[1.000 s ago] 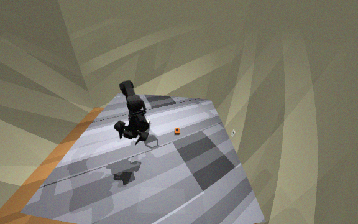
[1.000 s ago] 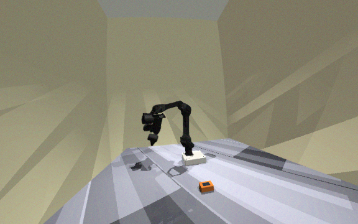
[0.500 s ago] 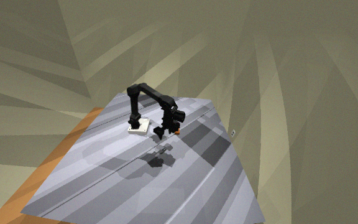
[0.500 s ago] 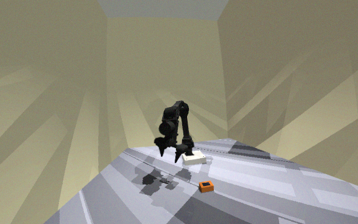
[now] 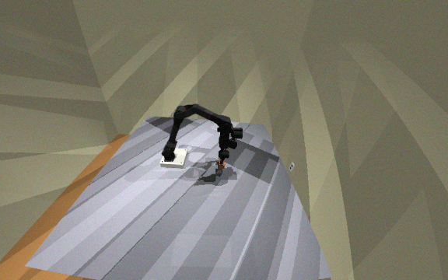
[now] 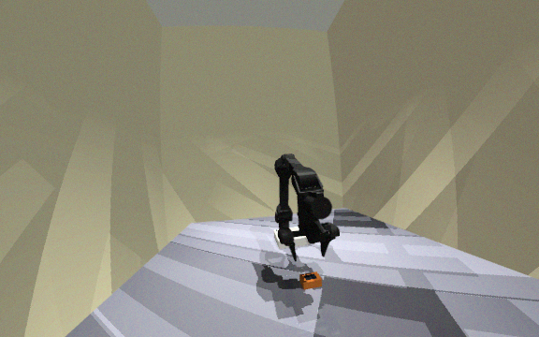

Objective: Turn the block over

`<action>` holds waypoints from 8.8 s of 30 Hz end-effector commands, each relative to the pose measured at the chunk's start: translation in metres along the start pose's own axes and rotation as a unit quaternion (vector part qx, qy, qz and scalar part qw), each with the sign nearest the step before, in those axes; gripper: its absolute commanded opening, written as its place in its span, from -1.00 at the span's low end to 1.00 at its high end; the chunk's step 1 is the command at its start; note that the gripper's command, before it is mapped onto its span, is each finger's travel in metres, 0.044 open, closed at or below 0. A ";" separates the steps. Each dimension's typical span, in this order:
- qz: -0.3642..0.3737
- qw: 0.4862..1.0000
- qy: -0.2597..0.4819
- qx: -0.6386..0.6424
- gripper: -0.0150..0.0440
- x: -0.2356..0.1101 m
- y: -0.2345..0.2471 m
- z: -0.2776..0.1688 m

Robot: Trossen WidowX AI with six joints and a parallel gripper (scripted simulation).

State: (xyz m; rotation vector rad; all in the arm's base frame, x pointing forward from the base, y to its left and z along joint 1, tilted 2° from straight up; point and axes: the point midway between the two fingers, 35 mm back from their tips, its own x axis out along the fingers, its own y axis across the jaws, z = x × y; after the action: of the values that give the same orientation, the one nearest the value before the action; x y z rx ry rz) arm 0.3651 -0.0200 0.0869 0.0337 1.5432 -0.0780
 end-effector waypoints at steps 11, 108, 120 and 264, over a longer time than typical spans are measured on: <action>0.002 1.000 0.007 -0.001 1.00 0.047 0.000 -0.001; 0.002 0.962 -0.272 0.000 -0.49 0.057 0.000 -0.006; 0.003 0.943 -0.333 0.000 -0.49 0.074 0.001 0.004; 0.002 0.976 -0.216 -0.001 1.00 0.007 0.001 -0.006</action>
State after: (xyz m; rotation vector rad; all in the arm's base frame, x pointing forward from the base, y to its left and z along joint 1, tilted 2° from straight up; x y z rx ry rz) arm 0.3519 -0.0186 0.0766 0.0110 1.0317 -0.0715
